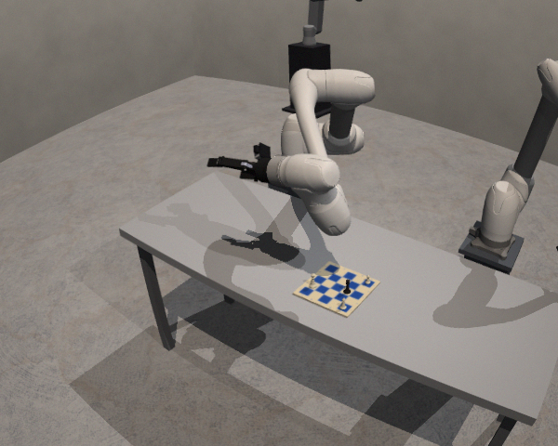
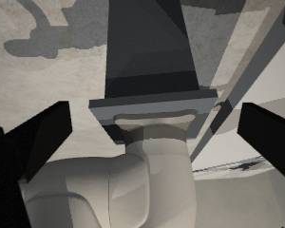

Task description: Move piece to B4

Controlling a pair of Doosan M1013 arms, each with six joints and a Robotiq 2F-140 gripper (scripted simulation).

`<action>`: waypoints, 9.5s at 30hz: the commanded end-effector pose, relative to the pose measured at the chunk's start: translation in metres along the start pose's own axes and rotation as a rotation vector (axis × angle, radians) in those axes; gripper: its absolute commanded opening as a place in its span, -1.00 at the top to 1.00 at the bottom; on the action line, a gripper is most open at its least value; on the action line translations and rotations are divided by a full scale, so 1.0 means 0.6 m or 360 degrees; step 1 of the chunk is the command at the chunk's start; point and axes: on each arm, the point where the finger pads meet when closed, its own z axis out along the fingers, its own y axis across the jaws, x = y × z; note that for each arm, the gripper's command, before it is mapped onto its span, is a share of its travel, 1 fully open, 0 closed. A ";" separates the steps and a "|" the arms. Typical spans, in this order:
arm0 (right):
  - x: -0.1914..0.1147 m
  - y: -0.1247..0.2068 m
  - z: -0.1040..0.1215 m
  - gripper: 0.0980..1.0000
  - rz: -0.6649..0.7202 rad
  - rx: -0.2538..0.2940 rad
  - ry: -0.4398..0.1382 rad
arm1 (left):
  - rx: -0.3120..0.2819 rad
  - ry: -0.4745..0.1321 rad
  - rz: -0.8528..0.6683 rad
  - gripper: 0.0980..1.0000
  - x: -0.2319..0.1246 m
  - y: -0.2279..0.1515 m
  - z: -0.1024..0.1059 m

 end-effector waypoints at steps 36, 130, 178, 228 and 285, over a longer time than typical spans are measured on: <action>-0.038 0.152 -0.079 -1.00 -0.0282 0.0459 -0.0182 | -0.0028 -0.0013 -0.0248 -1.00 -0.004 -0.059 0.009; -0.227 0.827 -0.423 -1.00 -0.1565 0.2417 -0.0931 | -0.0028 -0.0013 -0.0248 -1.00 -0.004 -0.059 0.009; -0.139 0.707 -0.486 -1.00 -0.1368 0.1719 -0.1233 | -0.0030 -0.0008 -0.0238 -1.00 -0.004 -0.057 0.005; -0.225 0.596 -0.604 -1.00 -0.0394 -0.0875 -0.1821 | -0.0030 -0.0008 -0.0238 -1.00 -0.004 -0.057 0.005; -0.273 0.628 -0.595 0.59 -0.0313 -0.1075 -0.1823 | -0.0030 -0.0008 -0.0238 -1.00 -0.004 -0.057 0.005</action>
